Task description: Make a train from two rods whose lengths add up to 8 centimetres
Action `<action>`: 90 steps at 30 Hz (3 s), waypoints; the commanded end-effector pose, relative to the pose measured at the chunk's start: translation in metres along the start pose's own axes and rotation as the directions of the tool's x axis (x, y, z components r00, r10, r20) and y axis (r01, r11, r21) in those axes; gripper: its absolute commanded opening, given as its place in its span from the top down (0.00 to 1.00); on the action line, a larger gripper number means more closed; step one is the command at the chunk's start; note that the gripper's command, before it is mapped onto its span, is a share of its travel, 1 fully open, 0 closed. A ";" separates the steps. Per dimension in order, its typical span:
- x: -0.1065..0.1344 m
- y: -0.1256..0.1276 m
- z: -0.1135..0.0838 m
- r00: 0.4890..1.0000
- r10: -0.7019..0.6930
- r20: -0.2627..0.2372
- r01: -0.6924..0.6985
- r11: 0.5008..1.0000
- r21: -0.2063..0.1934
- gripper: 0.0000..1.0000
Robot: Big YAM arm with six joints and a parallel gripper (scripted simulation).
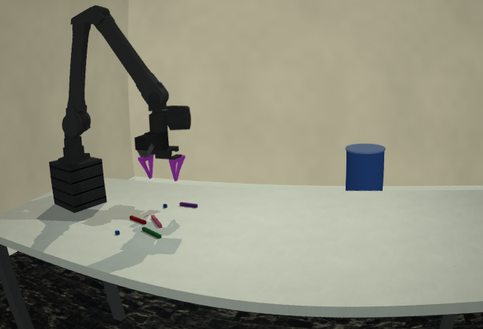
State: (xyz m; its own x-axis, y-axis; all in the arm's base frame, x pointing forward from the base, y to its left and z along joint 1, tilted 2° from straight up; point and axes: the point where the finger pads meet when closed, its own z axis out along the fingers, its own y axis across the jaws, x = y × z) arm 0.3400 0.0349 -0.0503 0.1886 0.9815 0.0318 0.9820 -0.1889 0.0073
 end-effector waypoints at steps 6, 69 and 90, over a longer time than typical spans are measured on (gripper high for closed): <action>-0.025 0.005 0.005 0.984 -0.176 0.003 0.176 0.984 -0.005 0.00; -0.151 -0.008 0.020 0.244 -0.970 0.017 0.970 0.244 -0.002 0.77; -0.151 -0.008 0.020 0.250 -0.968 0.015 0.968 0.250 -0.002 0.77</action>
State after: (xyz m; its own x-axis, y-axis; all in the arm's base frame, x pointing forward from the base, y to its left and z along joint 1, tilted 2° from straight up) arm 0.3016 -0.1102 -0.0753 -0.9006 0.4346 -0.0006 0.4344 0.9002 0.0307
